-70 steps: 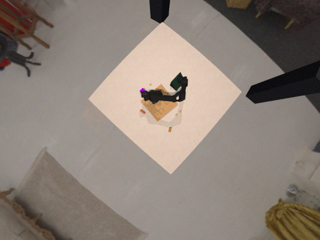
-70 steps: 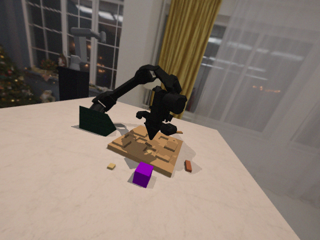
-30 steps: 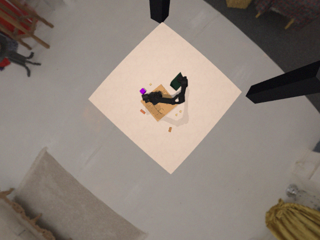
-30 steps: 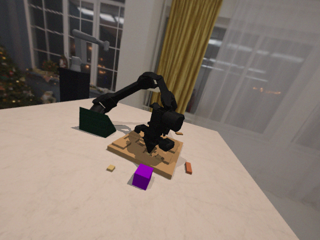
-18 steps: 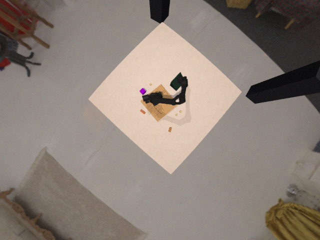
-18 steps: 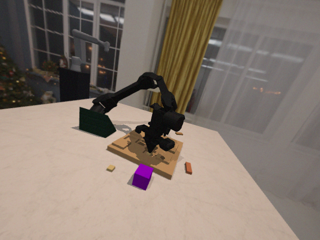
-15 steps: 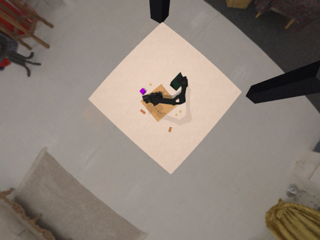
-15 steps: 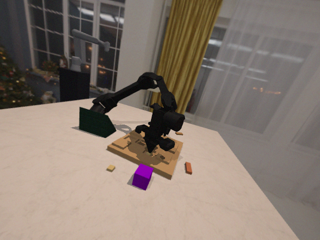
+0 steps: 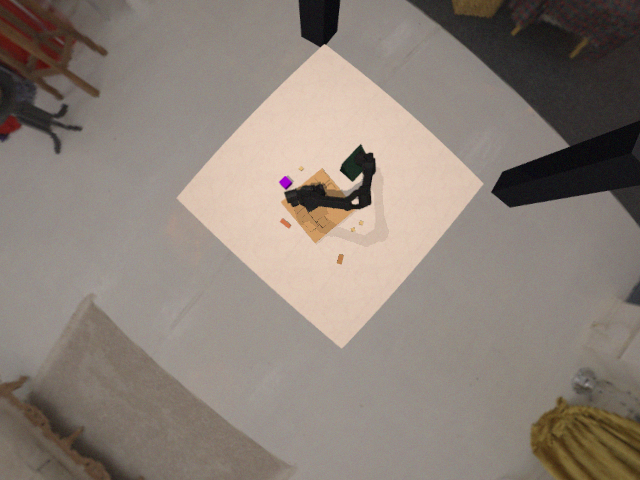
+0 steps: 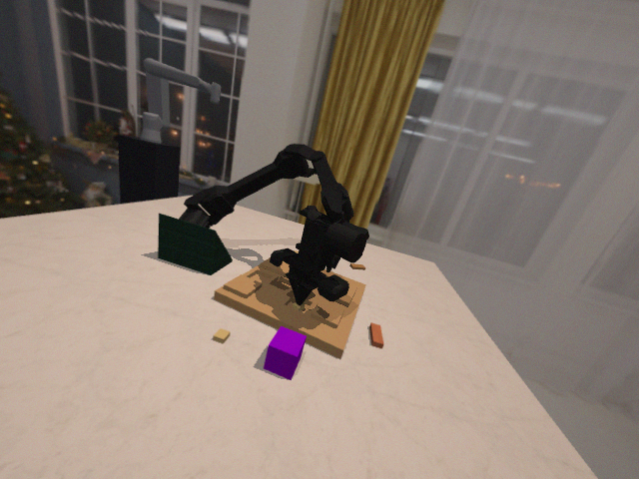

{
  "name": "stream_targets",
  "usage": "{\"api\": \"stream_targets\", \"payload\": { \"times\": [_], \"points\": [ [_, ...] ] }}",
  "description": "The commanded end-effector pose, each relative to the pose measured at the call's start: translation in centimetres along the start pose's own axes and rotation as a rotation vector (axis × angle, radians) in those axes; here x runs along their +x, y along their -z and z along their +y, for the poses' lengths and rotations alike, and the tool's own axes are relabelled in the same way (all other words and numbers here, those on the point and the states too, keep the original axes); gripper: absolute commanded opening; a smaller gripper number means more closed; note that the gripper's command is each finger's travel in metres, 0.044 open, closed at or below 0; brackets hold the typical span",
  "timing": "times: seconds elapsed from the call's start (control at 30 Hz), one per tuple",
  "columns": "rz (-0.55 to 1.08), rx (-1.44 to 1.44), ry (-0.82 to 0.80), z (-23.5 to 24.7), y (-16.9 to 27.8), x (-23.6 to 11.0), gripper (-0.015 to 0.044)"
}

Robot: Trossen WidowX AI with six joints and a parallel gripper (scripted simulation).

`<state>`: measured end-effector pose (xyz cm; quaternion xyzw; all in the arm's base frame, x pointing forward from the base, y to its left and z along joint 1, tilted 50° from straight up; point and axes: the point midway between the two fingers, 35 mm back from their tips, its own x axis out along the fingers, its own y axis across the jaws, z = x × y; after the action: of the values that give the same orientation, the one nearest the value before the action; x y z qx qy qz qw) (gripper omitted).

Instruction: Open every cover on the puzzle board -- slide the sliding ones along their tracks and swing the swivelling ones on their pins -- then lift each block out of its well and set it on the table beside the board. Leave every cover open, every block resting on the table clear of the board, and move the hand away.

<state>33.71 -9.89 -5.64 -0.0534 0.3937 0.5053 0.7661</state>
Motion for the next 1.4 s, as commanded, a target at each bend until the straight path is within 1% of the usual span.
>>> {"api": "stream_targets", "payload": {
  "times": [0.0,0.67,1.07,1.13,1.23,1.27,1.37],
  "points": [
    [-0.002,0.002,-0.005,0.1,-0.1,0.2,0.0000],
    [-0.002,0.002,-0.005,0.1,-0.1,0.2,0.0000],
    [-0.001,0.002,-0.004,0.0,0.2,-1.2,0.0000],
    [-0.005,0.006,-0.003,0.0,0.1,-1.0,0.0053],
    [-0.002,0.005,-0.002,-0.1,0.1,-2.4,0.0131],
    [-0.001,0.005,-0.002,-0.1,0.2,-3.0,0.0144],
    [0.000,0.004,-0.002,-0.1,0.2,-4.6,0.0144]
  ]
}}
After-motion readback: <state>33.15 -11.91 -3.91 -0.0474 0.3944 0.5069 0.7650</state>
